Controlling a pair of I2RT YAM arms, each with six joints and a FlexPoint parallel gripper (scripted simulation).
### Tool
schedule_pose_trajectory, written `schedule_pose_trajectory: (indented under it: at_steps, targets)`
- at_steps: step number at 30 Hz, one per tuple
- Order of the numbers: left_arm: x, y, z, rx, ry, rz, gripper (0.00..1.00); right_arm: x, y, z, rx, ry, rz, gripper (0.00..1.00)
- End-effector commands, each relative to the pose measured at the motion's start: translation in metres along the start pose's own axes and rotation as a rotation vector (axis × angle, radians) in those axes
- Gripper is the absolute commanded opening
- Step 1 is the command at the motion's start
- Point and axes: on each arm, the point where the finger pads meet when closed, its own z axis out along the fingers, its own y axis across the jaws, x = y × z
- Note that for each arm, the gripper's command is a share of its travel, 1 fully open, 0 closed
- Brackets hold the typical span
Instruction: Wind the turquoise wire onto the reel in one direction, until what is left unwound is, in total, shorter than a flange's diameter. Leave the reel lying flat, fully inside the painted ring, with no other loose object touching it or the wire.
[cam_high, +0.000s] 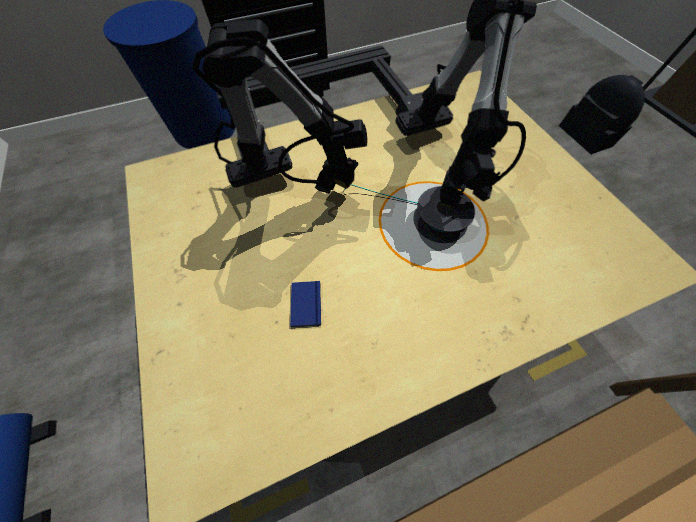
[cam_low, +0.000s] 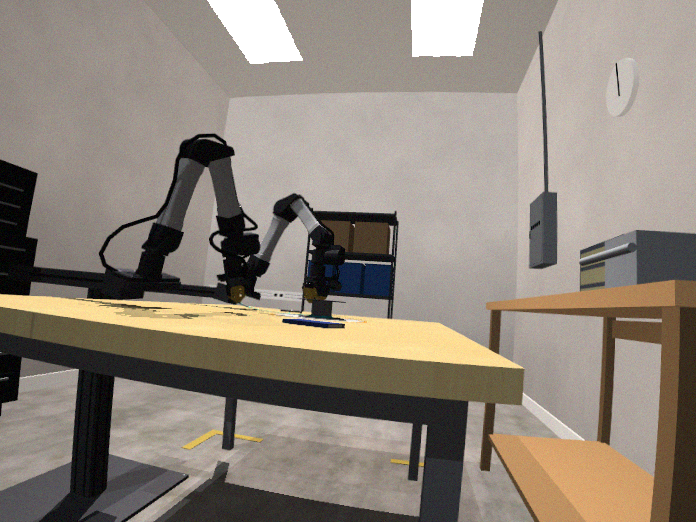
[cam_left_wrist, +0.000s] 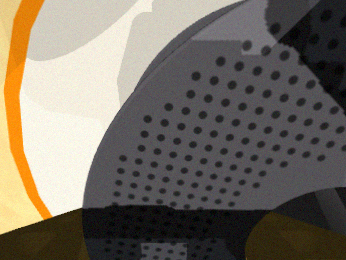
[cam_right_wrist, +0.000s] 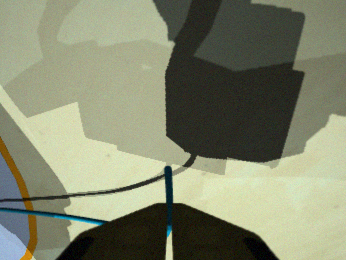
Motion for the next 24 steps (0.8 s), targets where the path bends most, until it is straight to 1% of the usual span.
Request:
schedule_pose_trajectory:
  at_steps: [1,6,10,12,13,16,19,24]
  targets:
    - [-0.026,-0.012,0.005,0.004,-0.015,0.351,0.57,0.007,0.022,-0.001,-0.028,0.018,0.019,0.0]
    - [-0.051,-0.036,0.004,0.005,-0.017,0.621,0.57,0.011,0.043,0.006,-0.046,0.013,0.043,0.0]
    - [-0.06,-0.066,0.004,0.007,-0.024,0.849,0.57,0.013,0.06,0.011,-0.073,0.001,0.058,0.0]
    - [-0.06,-0.066,0.004,0.007,-0.024,0.849,0.57,0.013,0.06,0.011,-0.073,0.001,0.058,0.0]
    - [-0.059,-0.072,0.004,0.012,-0.033,0.993,0.57,0.013,0.063,0.012,-0.072,-0.011,0.057,0.0]
    - [-0.052,-0.094,0.004,0.014,-0.04,1.155,0.57,0.012,0.074,0.014,-0.11,-0.015,0.075,0.0]
    - [-0.037,-0.114,0.004,0.024,-0.056,1.323,0.57,0.012,0.084,0.015,-0.161,-0.029,0.089,0.0]
    - [-0.009,-0.132,0.005,0.046,-0.086,1.634,0.57,0.011,0.093,0.016,-0.298,-0.075,0.105,0.0]
